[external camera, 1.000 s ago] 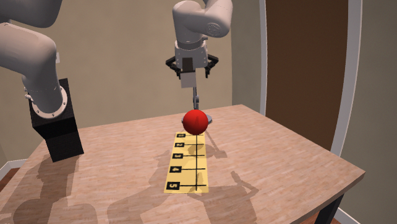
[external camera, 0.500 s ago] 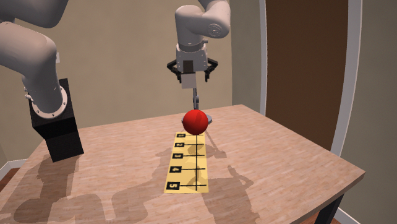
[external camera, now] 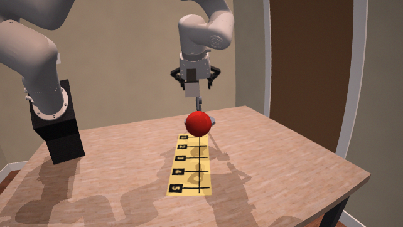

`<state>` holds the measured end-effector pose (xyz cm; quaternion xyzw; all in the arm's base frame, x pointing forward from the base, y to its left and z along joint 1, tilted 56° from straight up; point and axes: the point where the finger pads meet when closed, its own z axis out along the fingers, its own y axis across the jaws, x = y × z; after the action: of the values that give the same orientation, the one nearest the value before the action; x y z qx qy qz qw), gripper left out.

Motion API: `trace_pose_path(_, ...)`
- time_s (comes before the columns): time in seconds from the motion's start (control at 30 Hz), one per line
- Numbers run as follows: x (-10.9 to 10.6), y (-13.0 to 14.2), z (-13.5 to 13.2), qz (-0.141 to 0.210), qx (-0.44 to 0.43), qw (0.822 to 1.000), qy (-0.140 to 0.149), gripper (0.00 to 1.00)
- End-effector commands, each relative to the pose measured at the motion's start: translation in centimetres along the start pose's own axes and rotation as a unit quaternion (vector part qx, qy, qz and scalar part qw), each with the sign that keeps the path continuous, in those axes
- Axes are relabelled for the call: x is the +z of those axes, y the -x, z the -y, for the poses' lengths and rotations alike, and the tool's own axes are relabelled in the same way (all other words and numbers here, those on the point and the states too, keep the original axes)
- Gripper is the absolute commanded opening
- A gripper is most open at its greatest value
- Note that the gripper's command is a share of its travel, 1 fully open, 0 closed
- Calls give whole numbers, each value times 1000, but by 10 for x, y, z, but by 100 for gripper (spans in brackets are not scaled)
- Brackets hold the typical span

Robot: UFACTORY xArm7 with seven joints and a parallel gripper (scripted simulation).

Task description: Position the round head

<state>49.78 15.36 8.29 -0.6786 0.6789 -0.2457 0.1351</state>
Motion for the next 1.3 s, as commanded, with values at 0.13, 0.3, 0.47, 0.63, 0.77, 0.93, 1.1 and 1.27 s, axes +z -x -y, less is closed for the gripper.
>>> trace_pose_path(0.13, 18, 1, 0, -8, 0, 1000, 2, 100)
trace_pose_path(0.3, 28, 1, 0, -10, 0, 1000, 2, 100)
trace_pose_path(0.47, 40, 0, 0, -13, 1, 1000, 3, 100)
trace_pose_path(0.63, 51, -1, -1, -16, 1, 1000, 4, 100)
trace_pose_path(0.77, 55, -1, -1, -16, 1, 1000, 4, 100)
trace_pose_path(0.93, 59, 1, 0, -16, 1, 1000, 4, 100)
trace_pose_path(1.1, 63, 2, 0, -15, 0, 1000, 4, 100)
trace_pose_path(1.27, 66, 3, 0, -14, 0, 1000, 4, 100)
